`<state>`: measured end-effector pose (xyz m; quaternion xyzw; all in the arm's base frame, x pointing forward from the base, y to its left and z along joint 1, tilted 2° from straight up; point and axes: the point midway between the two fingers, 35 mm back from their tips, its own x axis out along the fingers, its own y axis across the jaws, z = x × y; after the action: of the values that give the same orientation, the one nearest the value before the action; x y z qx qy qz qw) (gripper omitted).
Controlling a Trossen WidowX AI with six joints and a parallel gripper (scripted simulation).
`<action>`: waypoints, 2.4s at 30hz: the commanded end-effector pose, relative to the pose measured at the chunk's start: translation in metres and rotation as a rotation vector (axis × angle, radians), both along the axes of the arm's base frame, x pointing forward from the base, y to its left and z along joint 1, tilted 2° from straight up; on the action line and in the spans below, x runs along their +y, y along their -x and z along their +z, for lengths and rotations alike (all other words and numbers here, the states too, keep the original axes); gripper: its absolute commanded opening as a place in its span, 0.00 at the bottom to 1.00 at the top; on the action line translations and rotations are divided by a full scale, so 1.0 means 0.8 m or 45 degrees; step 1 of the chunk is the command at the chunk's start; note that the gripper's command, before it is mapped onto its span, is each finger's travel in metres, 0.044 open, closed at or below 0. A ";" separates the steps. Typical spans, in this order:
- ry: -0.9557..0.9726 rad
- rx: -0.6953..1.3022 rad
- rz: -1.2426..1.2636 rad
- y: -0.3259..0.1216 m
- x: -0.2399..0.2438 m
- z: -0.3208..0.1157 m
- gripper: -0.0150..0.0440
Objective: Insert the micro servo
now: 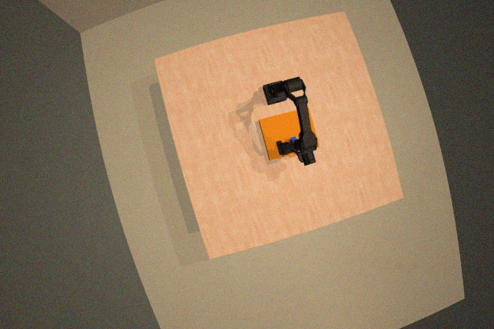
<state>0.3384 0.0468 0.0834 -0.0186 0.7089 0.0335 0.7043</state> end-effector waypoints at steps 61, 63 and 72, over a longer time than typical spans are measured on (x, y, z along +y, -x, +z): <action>-0.002 -0.002 0.007 0.000 0.002 -0.060 0.30; -0.002 -0.002 0.007 0.001 0.002 -0.059 0.39; -0.002 -0.002 0.007 0.000 0.001 -0.042 0.57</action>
<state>0.3366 0.0479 0.0378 -0.0201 0.7105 0.0361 0.7025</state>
